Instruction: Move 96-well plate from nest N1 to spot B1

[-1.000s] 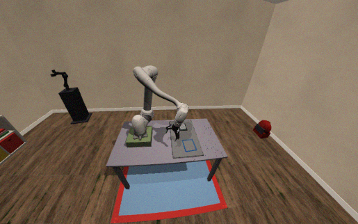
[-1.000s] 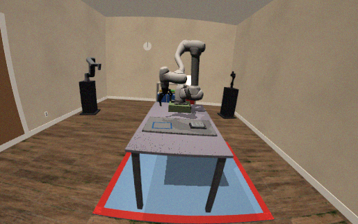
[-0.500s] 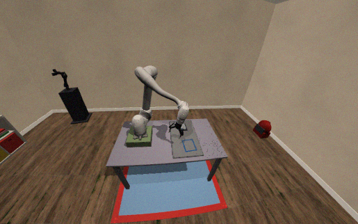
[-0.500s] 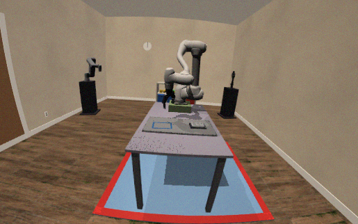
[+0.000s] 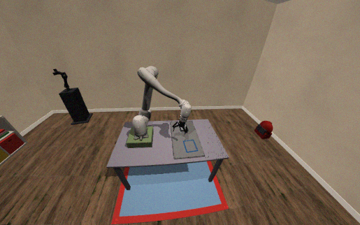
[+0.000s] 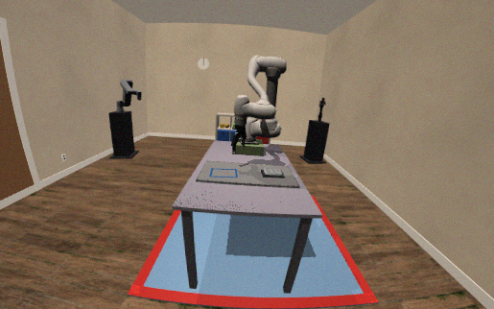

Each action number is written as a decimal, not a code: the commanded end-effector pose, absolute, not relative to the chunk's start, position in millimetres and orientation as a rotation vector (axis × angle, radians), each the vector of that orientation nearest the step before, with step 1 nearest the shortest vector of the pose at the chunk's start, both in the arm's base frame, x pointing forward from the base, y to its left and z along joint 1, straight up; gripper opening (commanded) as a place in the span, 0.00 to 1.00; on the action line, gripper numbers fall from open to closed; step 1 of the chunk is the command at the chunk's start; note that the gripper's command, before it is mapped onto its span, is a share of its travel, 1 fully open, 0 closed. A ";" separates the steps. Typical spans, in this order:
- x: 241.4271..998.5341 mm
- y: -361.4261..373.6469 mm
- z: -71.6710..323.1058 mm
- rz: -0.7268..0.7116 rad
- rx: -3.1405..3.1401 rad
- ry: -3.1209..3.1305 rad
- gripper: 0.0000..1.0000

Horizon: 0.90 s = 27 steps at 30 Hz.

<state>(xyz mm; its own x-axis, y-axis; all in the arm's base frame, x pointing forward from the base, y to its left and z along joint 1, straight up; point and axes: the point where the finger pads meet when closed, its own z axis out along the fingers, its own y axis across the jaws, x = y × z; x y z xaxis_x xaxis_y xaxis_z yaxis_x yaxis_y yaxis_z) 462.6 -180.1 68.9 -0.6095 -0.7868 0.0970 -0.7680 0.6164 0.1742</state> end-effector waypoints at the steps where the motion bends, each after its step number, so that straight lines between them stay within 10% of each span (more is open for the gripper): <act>1: 470.9 -173.7 67.0 -0.172 1.298 -2.674 1.00; 27: 551.8 -87.8 47.8 -0.085 1.659 -2.560 1.00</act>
<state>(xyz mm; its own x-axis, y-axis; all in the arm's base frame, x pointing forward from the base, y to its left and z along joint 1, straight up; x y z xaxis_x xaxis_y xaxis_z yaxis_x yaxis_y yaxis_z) 545.6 -95.8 49.3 -0.4333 -0.8998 0.0512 -0.8936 0.4363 0.1057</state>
